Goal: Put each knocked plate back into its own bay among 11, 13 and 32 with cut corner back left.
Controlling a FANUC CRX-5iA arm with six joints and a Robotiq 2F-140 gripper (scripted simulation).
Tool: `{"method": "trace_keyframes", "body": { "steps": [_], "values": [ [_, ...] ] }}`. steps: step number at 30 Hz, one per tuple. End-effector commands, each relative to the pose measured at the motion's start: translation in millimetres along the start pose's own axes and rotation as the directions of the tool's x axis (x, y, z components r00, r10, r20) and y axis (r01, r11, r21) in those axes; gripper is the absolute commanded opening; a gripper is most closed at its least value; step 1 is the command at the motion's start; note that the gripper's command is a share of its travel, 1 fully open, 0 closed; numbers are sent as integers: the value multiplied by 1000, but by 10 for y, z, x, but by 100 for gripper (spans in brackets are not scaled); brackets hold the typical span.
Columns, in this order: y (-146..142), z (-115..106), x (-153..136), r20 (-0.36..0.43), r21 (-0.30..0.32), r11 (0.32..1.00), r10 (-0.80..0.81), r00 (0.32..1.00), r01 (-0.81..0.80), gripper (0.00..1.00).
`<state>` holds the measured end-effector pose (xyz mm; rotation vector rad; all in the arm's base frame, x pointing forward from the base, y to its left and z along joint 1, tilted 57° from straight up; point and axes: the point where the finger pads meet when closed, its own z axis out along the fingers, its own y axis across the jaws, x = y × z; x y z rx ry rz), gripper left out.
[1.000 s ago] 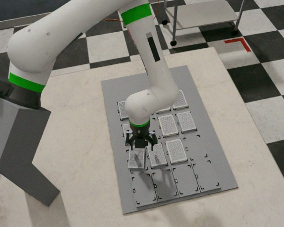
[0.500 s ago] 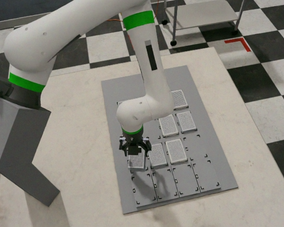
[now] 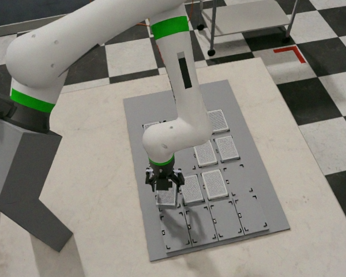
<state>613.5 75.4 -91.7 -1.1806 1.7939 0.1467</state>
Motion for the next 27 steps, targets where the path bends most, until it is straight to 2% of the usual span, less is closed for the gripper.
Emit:
{"method": "trace_keyframes", "body": {
  "steps": [1, 27],
  "values": [
    [-6, 43, 3, -1, 1, 1000, 0, 1000, 0, 70],
    [-6, 122, 3, -1, 1, 1000, 0, 1000, 0, 70]
  ]
}}
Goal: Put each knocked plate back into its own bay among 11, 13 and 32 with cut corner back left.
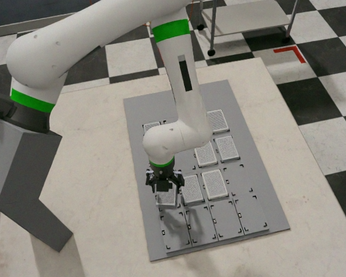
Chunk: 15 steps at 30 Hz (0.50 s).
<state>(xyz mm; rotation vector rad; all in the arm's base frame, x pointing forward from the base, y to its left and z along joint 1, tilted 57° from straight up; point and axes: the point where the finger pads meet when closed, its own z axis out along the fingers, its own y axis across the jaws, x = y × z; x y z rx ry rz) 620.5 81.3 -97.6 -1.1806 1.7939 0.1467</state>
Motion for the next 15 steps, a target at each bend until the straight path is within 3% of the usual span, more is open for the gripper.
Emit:
{"method": "trace_keyframes", "body": {
  "steps": [1, 15],
  "values": [
    [-6, 13, 3, -1, 1, 1000, 0, 1000, 0, 70],
    [-6, 173, 3, -1, 1, 1000, 0, 1000, 0, 70]
  ]
}}
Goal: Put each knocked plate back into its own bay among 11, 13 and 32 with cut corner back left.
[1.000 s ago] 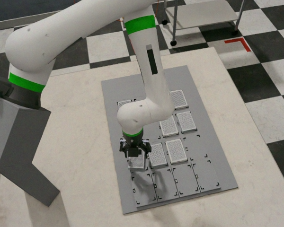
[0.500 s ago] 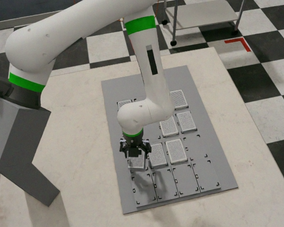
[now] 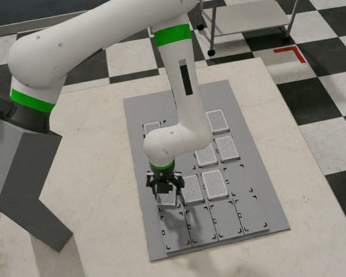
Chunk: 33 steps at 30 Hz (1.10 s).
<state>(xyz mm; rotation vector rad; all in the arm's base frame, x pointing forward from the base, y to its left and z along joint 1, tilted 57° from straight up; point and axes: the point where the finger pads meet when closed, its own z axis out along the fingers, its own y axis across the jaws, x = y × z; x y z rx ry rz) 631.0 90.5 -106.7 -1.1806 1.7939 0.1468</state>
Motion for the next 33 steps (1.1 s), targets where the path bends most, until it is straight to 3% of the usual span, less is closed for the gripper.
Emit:
{"method": "trace_keyframes", "body": {
  "steps": [1, 33],
  "values": [
    [-7, 7, 4, -1, 1, 1000, 0, 1000, 0, 70],
    [-7, 7, 4, -1, 1, 1000, 0, 1000, 0, 62]
  ]
}}
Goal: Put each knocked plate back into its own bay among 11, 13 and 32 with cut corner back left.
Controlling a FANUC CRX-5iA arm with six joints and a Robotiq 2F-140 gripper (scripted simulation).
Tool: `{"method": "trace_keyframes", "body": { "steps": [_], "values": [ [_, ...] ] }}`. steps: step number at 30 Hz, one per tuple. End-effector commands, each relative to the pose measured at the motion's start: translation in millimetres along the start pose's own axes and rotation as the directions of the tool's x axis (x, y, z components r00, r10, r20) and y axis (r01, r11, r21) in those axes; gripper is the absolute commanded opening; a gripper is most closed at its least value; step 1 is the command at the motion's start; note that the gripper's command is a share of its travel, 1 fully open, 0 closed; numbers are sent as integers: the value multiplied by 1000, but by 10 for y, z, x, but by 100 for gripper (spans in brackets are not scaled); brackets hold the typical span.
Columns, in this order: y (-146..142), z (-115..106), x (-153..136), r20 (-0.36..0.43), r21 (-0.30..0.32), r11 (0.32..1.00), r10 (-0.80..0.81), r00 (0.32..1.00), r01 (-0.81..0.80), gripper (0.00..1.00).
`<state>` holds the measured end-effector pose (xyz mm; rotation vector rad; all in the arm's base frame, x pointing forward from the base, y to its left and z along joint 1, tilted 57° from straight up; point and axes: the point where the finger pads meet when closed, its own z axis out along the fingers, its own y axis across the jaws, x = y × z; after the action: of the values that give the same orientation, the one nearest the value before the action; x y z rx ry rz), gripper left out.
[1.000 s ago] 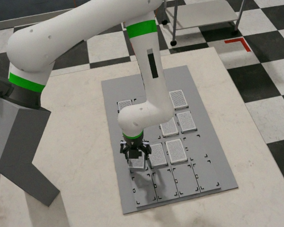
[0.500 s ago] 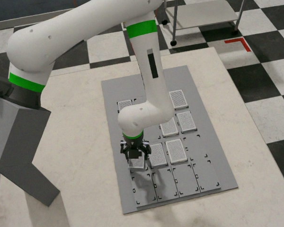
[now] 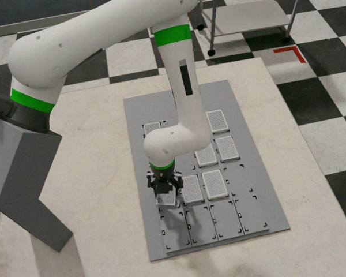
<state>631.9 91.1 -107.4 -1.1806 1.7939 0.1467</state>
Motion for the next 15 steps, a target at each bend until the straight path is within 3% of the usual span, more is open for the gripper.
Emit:
{"method": "trace_keyframes", "body": {
  "steps": [1, 15],
  "values": [
    [-6, -6, 3, -1, 1, 1000, 0, 1000, 0, 62],
    [-6, -6, 3, -1, 1, 1000, 0, 1000, 0, 61]
  ]
}}
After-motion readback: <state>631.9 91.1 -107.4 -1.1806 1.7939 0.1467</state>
